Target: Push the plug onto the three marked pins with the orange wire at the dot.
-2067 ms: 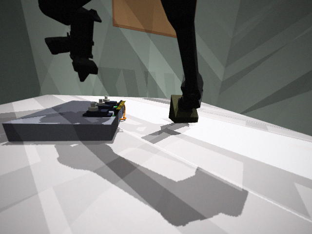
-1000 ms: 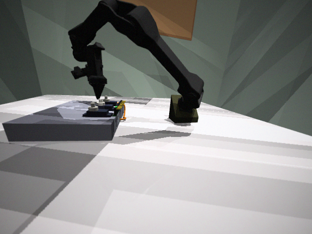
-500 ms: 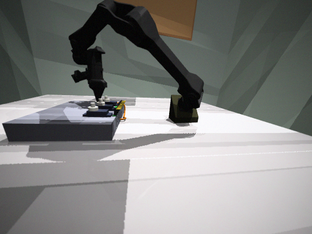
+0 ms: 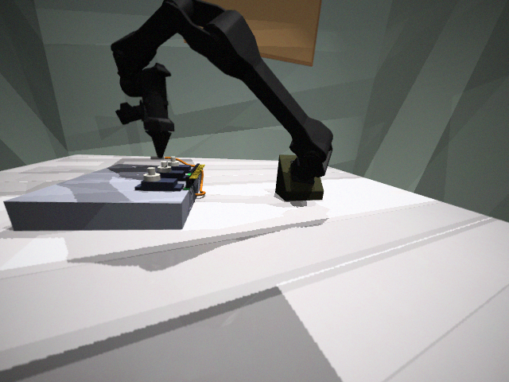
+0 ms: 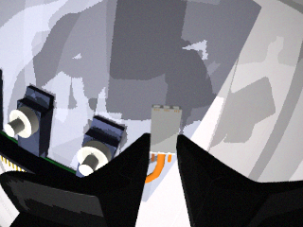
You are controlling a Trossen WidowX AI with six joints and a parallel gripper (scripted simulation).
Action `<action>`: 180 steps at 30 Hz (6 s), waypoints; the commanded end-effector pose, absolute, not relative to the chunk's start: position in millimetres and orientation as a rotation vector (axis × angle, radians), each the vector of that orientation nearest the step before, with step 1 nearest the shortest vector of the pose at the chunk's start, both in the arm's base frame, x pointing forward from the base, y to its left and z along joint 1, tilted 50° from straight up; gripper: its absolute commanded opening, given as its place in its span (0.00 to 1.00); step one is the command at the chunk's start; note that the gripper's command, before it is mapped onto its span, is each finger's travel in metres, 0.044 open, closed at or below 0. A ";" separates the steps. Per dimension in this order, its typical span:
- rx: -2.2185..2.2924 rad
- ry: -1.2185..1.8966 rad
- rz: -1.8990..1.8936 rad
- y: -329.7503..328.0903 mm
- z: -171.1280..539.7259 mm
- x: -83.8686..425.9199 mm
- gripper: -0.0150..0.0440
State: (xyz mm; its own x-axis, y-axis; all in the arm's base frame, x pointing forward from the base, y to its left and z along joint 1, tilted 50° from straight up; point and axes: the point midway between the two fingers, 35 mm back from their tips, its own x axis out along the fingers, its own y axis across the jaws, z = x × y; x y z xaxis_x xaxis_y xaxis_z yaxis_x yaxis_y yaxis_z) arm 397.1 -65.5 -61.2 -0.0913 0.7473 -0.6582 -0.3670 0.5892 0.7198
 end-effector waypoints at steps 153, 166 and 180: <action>0.650 1.561 0.699 47.2 68.1 259.2 0.57; 0.649 1.563 0.696 1.9 106.9 265.1 1.00; 0.649 1.563 0.696 1.9 106.9 265.1 1.00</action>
State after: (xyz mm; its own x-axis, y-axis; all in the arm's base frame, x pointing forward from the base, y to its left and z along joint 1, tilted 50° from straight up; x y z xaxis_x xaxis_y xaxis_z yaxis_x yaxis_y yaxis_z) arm 264.9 2.4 106.4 -0.0963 0.7506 -0.6537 0.0179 0.6580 0.7528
